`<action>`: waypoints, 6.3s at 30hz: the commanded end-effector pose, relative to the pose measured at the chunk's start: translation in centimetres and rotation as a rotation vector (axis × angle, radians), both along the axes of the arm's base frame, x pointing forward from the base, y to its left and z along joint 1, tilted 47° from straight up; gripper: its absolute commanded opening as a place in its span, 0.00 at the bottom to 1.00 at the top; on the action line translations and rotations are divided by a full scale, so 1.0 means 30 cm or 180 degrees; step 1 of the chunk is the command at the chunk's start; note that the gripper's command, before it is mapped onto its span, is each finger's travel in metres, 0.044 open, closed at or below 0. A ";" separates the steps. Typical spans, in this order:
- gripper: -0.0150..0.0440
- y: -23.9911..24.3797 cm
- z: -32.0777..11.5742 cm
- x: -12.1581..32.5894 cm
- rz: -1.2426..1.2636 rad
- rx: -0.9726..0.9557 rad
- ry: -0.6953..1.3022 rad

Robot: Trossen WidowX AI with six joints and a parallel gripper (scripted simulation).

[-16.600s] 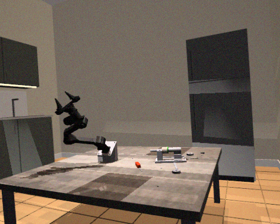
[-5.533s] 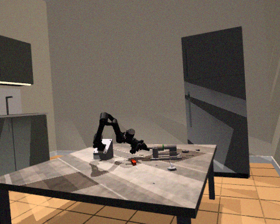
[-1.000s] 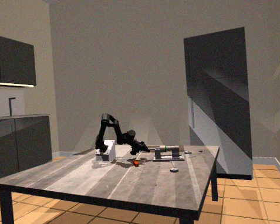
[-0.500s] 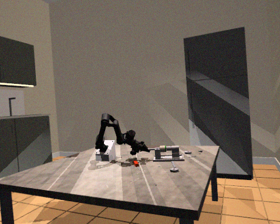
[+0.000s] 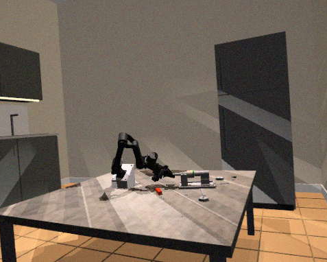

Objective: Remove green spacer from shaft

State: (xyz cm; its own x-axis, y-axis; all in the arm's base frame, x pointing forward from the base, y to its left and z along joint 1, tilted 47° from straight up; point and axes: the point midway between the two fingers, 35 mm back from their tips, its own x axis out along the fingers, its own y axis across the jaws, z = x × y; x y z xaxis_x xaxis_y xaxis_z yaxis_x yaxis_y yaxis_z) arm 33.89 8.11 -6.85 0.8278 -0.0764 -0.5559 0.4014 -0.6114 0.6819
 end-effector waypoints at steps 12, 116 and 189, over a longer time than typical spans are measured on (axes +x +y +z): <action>0.25 -0.003 0.002 -0.007 -0.0010 0.0004 0.0001; 0.25 0.000 0.001 0.000 -0.0010 0.0004 0.0001; 0.25 0.026 -0.017 0.076 -0.0010 0.0006 -0.0004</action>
